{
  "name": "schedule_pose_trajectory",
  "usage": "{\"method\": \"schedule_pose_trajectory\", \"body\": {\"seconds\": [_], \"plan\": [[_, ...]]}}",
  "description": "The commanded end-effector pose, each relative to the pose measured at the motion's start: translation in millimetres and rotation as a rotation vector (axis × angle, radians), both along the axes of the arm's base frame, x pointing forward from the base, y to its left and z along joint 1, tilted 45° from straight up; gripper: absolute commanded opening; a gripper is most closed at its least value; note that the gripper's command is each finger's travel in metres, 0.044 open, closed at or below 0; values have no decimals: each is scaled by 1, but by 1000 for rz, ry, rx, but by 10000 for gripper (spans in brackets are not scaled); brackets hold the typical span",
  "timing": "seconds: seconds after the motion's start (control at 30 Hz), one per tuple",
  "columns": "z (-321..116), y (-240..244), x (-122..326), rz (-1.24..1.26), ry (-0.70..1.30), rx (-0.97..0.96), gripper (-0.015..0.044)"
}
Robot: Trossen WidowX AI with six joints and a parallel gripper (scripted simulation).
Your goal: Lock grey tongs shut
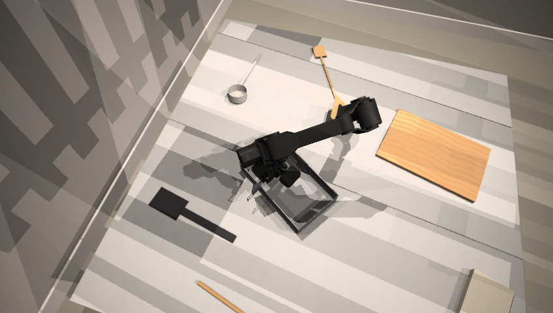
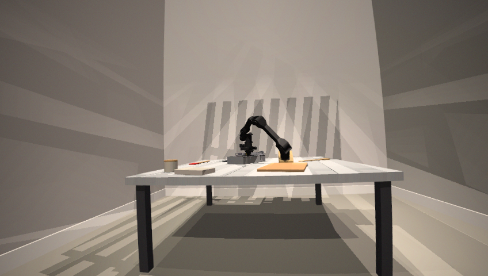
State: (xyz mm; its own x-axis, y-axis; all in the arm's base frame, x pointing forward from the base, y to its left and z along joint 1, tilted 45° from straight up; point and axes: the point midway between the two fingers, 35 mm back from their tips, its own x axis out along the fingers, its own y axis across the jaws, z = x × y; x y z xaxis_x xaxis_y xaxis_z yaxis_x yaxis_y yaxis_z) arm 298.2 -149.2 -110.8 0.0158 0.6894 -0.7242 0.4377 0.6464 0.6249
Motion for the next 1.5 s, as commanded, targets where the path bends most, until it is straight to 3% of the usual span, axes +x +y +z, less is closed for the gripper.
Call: {"method": "schedule_pose_trajectory", "body": {"seconds": [0.0,0.33,0.7,1.47], "plan": [[7,-8,2,-5,0,1,-150],[88,-87,-3,-49,21,-1,-150],[90,-88,-4,-50,21,-1,-150],[192,-2,41,-219,125,-38,-150]]}}
